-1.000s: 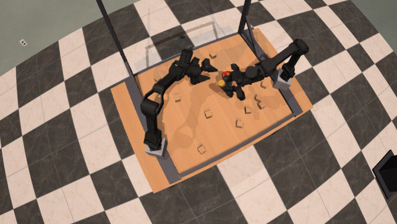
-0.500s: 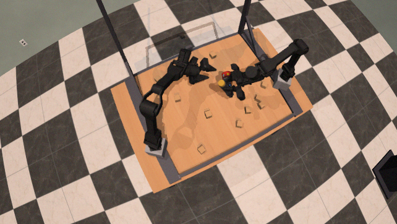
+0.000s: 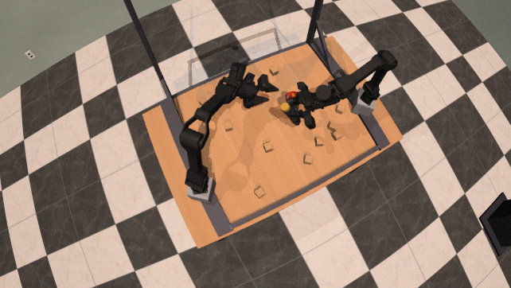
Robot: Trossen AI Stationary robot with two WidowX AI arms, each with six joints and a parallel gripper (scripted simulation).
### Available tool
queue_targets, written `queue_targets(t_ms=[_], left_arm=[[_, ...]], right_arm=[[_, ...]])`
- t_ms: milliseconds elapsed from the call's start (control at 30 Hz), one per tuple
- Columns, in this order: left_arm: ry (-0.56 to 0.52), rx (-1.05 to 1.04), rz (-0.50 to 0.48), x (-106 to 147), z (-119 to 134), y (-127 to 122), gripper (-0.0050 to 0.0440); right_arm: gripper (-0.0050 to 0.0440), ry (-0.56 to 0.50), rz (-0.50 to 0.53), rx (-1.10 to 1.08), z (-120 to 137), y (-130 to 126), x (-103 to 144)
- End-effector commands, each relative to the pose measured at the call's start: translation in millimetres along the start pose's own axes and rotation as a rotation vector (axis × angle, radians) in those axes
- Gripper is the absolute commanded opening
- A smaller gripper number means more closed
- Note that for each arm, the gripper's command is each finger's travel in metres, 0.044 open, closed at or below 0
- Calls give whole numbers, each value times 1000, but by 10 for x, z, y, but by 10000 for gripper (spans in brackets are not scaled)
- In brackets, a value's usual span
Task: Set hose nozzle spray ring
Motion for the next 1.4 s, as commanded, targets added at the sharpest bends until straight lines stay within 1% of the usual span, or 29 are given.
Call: queue_targets(t_ms=[0, 33, 67, 667, 767, 833, 1233, 1333, 1367], left_arm=[[-48, -13, -8, 85, -158, 7, 170], [-48, -13, -8, 85, -158, 7, 170], [-48, -13, -8, 85, -158, 7, 170], [-48, -13, -8, 85, -159, 7, 170], [-48, -13, -8, 85, -159, 7, 170], [-48, -13, -8, 85, -159, 7, 170], [-48, -13, -8, 85, -159, 7, 170], [-48, -13, -8, 85, -159, 7, 170], [-48, -13, -8, 85, -159, 7, 170]], right_arm=[[406, -7, 14, -23, -4, -93, 35], [406, -7, 14, -23, -4, -94, 35], [171, -7, 14, -23, -5, -95, 34], [171, -9, 15, -25, -7, -100, 34], [171, -10, 32, -133, 25, -19, -7], [171, -10, 32, -133, 25, -19, -7], [171, -88, 142, -773, 181, 158, -82], [171, -77, 141, -865, 273, 274, -103], [171, -77, 141, -865, 273, 274, -103]])
Point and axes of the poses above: on each arm, the point midway between the two fingers, 35 mm back from their tips, its own x axis back along the fingers, its own y axis across the jaws, z = x × y, the point moved 5 cm from there along x, back along the fingers, and after that the axes turned 4 degrees about -x, right-handed, at the moved point
